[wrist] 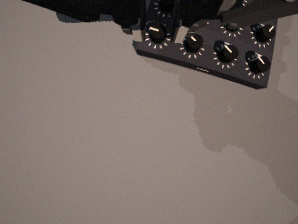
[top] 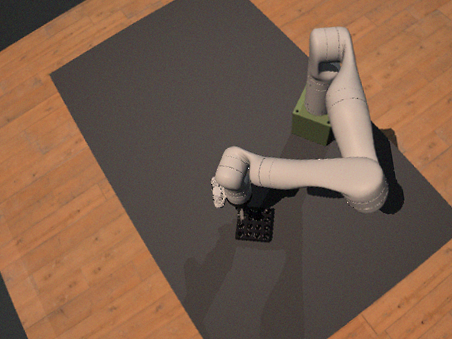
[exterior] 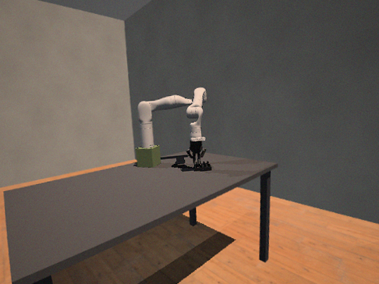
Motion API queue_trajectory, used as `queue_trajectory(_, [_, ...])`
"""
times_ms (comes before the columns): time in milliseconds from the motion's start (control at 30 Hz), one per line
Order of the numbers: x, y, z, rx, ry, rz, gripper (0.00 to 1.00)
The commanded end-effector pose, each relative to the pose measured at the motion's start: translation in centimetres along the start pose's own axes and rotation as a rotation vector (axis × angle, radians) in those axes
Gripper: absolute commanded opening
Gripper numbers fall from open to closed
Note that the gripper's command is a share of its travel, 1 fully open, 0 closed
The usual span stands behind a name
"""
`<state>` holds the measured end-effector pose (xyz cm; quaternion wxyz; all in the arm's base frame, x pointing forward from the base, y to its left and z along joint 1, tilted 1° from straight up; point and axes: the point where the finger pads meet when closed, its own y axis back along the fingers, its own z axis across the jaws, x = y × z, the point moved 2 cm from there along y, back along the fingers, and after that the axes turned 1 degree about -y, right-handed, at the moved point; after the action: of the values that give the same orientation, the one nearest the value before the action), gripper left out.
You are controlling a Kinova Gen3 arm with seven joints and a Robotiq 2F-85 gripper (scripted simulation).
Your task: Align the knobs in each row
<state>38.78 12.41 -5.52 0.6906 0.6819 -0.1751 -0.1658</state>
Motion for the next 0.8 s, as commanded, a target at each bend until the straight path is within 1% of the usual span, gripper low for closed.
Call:
queue_trajectory(0, [0.0, -0.1, 0.0, 0.001, 0.000, 0.001, 0.19])
queue_trajectory(533, [0.0, -1.1, 0.0, 0.001, 0.000, 0.001, 0.19])
queue_trajectory(767, [0.0, -1.3, 0.0, 0.001, 0.000, 0.001, 0.19])
